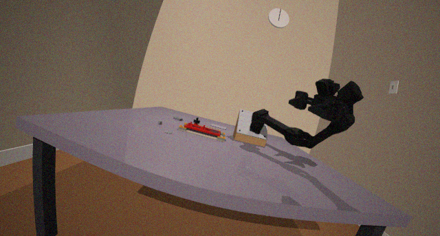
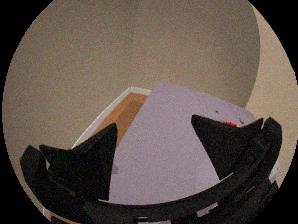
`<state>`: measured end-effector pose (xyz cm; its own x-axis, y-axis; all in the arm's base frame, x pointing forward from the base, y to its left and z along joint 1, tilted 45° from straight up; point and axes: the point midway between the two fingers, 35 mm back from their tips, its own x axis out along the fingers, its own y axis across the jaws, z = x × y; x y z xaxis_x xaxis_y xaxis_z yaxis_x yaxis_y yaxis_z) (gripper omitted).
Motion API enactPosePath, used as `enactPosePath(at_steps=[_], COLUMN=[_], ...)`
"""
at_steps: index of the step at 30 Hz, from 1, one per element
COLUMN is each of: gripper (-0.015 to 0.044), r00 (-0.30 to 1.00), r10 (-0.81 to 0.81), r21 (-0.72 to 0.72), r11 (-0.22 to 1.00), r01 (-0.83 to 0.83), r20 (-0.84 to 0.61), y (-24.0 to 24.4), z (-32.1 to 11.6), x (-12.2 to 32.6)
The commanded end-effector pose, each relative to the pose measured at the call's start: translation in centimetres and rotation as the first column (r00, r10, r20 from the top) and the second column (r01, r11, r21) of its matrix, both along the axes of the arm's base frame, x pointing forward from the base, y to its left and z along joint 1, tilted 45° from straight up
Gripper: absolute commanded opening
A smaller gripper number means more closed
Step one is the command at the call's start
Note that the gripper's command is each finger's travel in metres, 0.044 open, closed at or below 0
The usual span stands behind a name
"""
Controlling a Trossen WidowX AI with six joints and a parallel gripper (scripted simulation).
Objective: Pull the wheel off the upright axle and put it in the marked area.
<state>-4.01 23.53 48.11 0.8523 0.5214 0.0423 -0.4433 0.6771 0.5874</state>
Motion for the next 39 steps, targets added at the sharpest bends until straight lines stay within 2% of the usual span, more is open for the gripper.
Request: enactPosePath(at_steps=[1, 4, 10, 14, 20, 35, 39], gripper=[0.0374, 0.03, 0.03, 0.03, 0.03, 0.03, 0.03], r00=[1.0, 0.997, 0.991, 0.984, 0.975, 0.858, 0.834], r10=[-0.005, -0.074, -0.098, -0.161, -0.157, -0.125, -0.107], r21=[0.003, 0.043, 0.059, 0.003, -0.005, 0.083, 0.058], r11=[1.0, 0.996, 0.993, 0.987, 0.987, 0.978, 0.985], r01=[0.005, 0.075, 0.104, 0.162, 0.158, 0.191, 0.163], r20=[-0.001, -0.019, -0.096, -0.078, -0.155, -0.498, -0.541], y=[-0.1, -1.2, -6.5, -8.4, -12.6, -22.9, -24.4], z=[0.0, 0.0, 2.3, 2.5, 3.0, -2.3, -4.1], x=[0.1, 1.0, 5.6, 7.2, 11.6, 24.3, 26.9])
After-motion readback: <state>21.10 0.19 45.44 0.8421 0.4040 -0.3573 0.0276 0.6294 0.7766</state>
